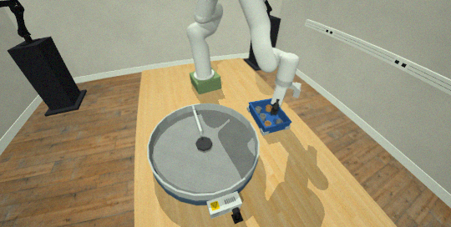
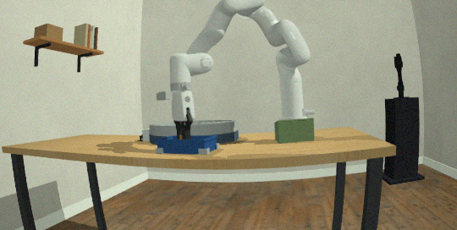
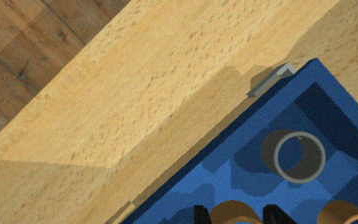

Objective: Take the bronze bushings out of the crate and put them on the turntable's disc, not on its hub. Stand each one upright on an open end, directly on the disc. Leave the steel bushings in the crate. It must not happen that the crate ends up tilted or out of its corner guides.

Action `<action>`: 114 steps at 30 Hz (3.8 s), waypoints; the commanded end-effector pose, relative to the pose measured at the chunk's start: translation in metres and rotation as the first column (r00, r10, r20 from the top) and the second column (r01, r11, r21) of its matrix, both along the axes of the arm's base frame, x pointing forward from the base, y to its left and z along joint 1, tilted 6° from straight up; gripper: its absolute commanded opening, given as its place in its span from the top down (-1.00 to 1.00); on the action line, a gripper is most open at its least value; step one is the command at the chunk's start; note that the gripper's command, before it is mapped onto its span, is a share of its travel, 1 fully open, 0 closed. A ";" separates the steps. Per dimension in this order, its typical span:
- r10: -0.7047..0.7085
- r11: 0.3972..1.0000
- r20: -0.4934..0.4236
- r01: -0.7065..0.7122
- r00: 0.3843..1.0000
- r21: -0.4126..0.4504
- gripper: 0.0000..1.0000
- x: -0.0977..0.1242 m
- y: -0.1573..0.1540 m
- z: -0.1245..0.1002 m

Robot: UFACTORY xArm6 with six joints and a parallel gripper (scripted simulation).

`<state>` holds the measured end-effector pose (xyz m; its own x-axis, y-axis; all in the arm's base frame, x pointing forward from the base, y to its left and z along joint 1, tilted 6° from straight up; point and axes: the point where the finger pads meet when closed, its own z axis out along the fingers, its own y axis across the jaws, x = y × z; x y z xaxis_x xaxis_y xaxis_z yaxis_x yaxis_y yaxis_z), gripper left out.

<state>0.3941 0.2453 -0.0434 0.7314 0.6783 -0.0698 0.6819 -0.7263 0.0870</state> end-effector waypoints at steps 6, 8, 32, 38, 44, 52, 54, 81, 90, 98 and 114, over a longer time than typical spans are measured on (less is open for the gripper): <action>0.000 1.000 0.004 0.000 1.000 0.002 1.00 0.001 0.004 0.033; 0.000 1.000 0.004 0.000 1.000 0.002 1.00 0.001 0.006 0.043; 0.000 1.000 0.003 0.000 1.000 0.002 1.00 0.000 0.010 0.083; 0.000 1.000 0.003 0.000 1.000 0.002 1.00 0.000 0.010 0.083; 0.000 1.000 0.003 0.000 1.000 0.002 1.00 0.000 0.006 0.084; 0.000 1.000 0.003 0.000 1.000 0.002 1.00 0.002 -0.039 0.089; 0.000 1.000 0.003 0.000 1.000 0.002 1.00 0.002 -0.049 0.090; 0.000 1.000 0.003 0.000 1.000 0.002 1.00 0.009 -0.280 0.115; 0.000 1.000 0.003 0.000 1.000 0.002 1.00 0.010 -0.288 0.116; 0.000 1.000 0.003 0.000 1.000 0.002 1.00 0.010 -0.288 0.116; 0.000 1.000 0.003 0.000 1.000 0.002 1.00 0.010 -0.292 0.090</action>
<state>0.4024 -0.0463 0.0459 0.7314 0.6785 -0.0688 0.6819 -0.7266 0.0842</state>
